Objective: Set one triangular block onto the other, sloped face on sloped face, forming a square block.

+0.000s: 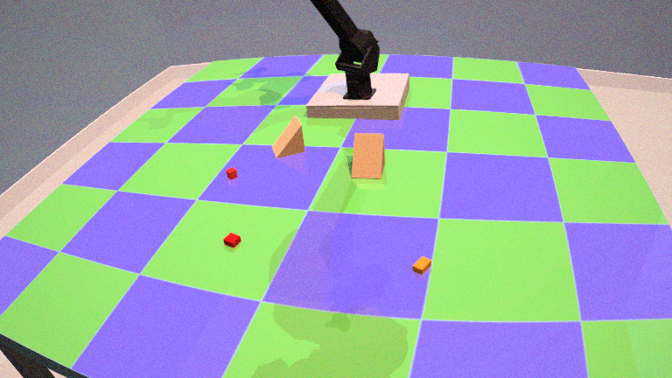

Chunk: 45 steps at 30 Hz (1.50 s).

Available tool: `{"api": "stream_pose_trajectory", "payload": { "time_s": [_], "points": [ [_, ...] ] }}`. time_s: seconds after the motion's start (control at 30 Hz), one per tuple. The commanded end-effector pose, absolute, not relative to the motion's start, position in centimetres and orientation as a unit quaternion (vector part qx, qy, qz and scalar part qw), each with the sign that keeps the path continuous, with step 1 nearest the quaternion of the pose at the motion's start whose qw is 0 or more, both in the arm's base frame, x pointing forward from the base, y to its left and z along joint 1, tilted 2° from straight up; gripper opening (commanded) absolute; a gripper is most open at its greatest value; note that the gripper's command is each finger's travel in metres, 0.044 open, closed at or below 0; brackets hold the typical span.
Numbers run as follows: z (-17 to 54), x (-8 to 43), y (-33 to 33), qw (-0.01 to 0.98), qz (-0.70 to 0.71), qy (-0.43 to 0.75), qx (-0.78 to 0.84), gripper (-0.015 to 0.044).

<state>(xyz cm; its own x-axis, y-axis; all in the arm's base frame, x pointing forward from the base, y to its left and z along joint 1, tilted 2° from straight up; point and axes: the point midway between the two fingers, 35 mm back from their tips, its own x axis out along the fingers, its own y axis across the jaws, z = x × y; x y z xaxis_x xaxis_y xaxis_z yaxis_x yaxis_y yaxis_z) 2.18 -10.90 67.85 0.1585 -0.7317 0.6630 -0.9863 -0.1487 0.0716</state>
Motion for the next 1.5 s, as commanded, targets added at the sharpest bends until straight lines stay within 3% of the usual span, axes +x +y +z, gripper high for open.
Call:
{"api": "stream_pose_trajectory", "payload": {
  "time_s": [0.0, 0.47, 0.77, 1.1, 1.47],
  "points": [
    [67.9, 2.0, -10.8, 0.257, 0.251, -0.601, 0.714, 0.0426],
    [70.7, -9.9, 0.0, 0.277, 0.488, -0.642, 0.522, 0.0440],
    [69.4, -13.6, 11.4, 0.344, 0.619, -0.601, 0.371, 0.0440],
    [64.4, -11.8, 25.1, 0.456, 0.722, -0.478, 0.207, 0.0440],
    [54.7, -2.6, 37.0, 0.608, 0.742, -0.279, 0.044, 0.0440]
  ]
}}
